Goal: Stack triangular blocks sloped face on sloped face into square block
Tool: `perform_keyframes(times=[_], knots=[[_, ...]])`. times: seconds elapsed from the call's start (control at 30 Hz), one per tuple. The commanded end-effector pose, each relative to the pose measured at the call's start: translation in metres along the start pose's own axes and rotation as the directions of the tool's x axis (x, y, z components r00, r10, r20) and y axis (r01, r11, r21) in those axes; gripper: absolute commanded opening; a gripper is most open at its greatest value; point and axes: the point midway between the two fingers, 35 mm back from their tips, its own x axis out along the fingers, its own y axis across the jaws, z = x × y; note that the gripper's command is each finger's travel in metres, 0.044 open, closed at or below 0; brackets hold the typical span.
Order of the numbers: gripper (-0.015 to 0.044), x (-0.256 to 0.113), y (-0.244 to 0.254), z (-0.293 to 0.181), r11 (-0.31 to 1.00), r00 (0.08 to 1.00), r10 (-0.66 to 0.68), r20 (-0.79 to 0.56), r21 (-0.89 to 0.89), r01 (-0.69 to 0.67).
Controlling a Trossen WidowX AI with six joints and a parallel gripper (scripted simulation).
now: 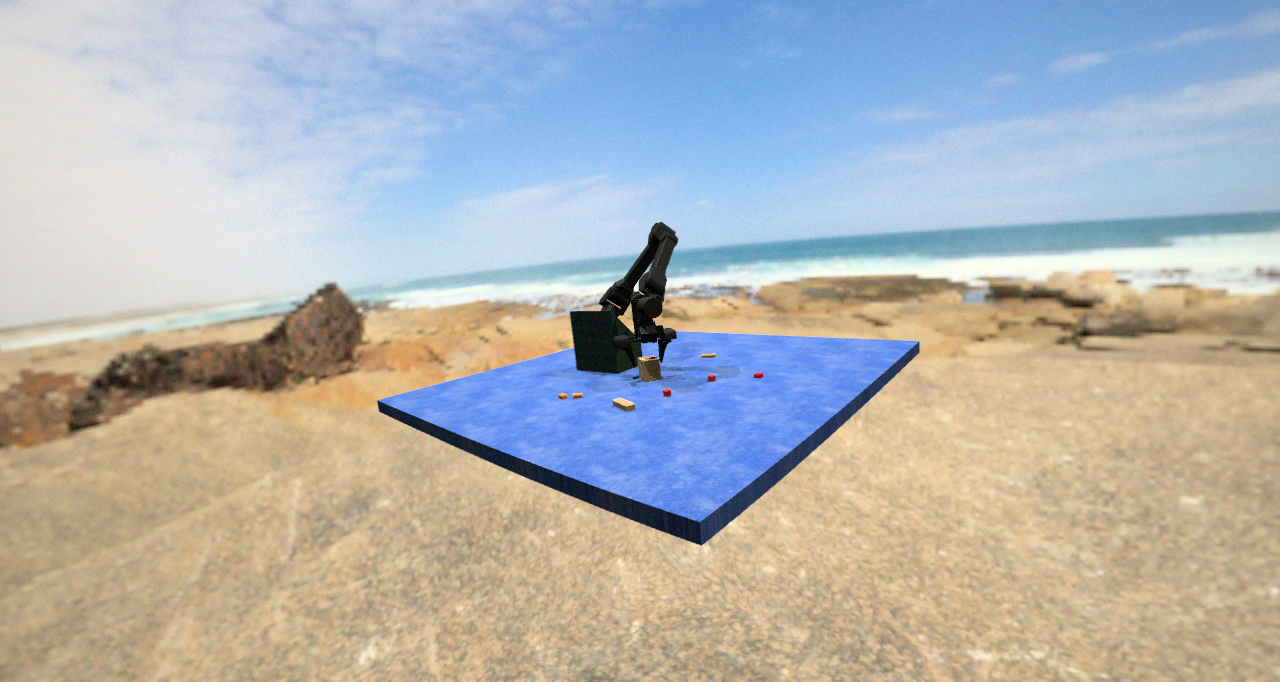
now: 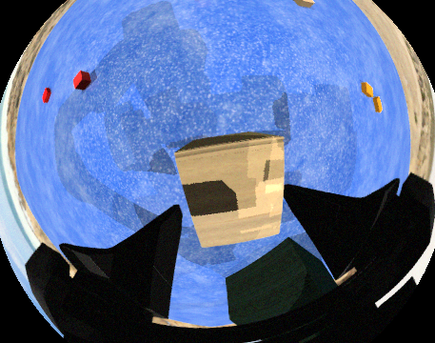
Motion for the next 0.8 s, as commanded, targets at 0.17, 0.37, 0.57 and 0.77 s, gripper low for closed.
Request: perform_keyframes(times=[0.17,0.37,0.57,0.77], knots=[[0.0440,-0.003,0.000,0.001,1.000,1.000,-0.001,0.001,0.000,0.001],[0.0440,-0.087,0.000,0.006,1.000,1.000,-0.007,0.006,0.001,0.007],[0.0440,-0.111,-0.001,0.001,1.000,1.000,-0.005,0.003,0.000,0.005],[0.0440,-0.105,-0.002,0.003,1.000,1.000,0.002,0.010,0.013,-0.002]])
